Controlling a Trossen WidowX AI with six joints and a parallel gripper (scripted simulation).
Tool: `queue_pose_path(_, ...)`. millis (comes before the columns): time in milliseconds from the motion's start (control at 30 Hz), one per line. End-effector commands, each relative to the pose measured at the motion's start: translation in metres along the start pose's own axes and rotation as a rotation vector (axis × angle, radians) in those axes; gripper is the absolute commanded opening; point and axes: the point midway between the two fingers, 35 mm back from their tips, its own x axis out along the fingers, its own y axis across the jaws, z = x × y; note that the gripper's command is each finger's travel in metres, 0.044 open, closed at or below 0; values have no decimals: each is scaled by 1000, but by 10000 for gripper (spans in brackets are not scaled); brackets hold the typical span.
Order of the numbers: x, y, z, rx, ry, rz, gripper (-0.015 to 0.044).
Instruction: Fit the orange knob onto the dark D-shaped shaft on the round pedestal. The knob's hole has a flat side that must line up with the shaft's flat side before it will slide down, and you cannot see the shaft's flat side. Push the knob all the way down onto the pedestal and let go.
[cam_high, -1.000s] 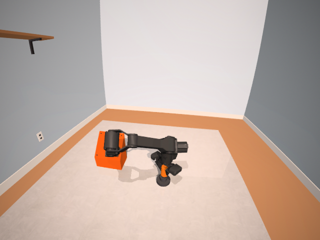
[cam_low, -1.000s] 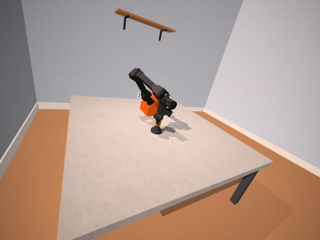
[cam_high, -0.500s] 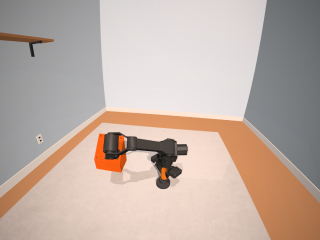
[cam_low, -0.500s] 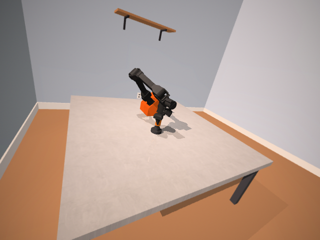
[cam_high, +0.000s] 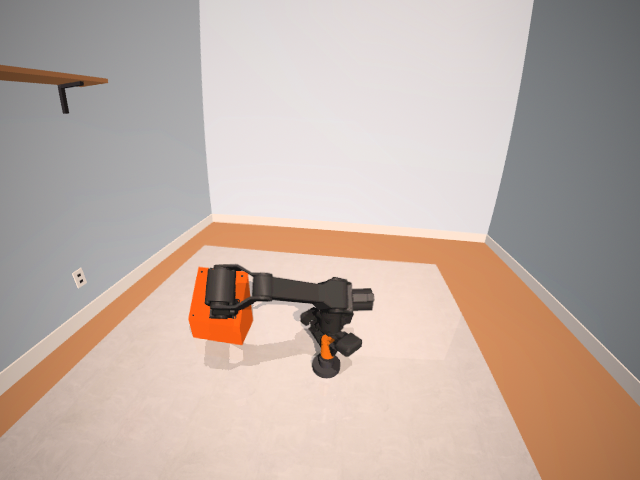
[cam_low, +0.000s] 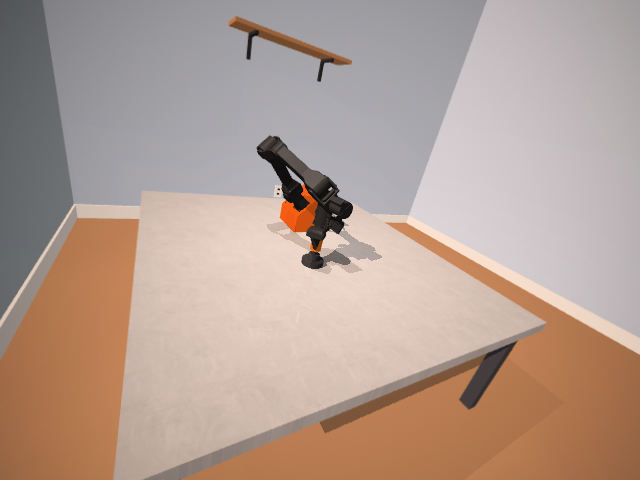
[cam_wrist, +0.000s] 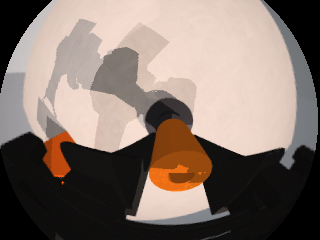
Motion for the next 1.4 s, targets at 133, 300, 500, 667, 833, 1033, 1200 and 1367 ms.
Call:
queue_pose_path(133,1,3,0,-8,-2,0,0)
queue_pose_path(300,1,3,1,-8,-2,0,0)
queue_pose_path(500,-3,2,1,-8,-2,0,0)
queue_pose_path(667,-4,3,0,-61,-2,0,0)
queue_pose_path(833,-5,2,1,-217,-2,0,0)
queue_pose_path(1033,-4,-1,2,-217,-2,0,0)
queue_pose_path(1200,-4,-3,4,-217,-2,0,0)
queue_pose_path(1367,-4,-6,3,-217,-2,0,0)
